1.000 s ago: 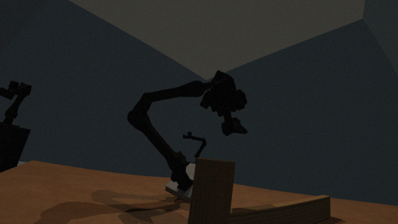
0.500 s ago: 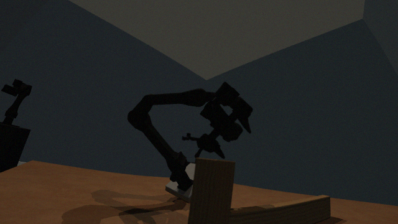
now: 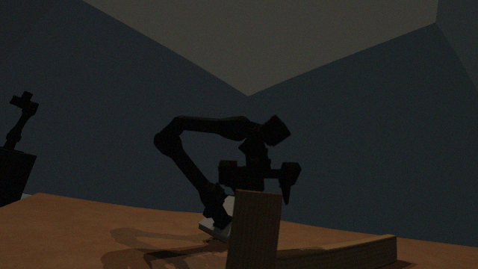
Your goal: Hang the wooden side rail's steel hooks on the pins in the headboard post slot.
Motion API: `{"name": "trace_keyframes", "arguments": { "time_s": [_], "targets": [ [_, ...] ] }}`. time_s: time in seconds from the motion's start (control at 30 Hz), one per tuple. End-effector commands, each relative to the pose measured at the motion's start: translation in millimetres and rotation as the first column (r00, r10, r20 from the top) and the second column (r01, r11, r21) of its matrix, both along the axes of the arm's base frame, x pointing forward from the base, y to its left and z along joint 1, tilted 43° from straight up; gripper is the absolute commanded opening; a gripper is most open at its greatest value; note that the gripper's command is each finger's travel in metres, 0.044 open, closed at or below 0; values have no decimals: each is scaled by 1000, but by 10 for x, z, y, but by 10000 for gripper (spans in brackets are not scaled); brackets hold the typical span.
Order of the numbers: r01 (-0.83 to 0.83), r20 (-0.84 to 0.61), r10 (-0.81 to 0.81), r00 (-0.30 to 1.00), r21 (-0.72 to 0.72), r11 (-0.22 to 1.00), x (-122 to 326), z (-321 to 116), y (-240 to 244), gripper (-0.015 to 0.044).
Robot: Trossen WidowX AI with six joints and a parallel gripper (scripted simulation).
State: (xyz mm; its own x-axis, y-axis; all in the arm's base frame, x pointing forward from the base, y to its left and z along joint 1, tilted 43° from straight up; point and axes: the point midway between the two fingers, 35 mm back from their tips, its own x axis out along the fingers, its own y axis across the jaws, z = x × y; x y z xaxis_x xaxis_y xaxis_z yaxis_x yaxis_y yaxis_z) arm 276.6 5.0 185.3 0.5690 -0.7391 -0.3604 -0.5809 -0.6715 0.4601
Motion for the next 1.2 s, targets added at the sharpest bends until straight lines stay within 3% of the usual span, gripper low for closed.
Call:
{"name": "trace_keyframes", "arguments": {
  "time_s": [0.0,0.9,1.03,1.17],
  "targets": [
    [-78,-254,29,967,-188,979,-83,-75,-173,440],
    [-70,-238,26,971,-181,981,-78,-78,-171,440],
    [61,80,-60,995,-10,998,14,-135,-128,440],
    [123,419,-219,881,244,962,100,-192,-87,440]
  ]
}}
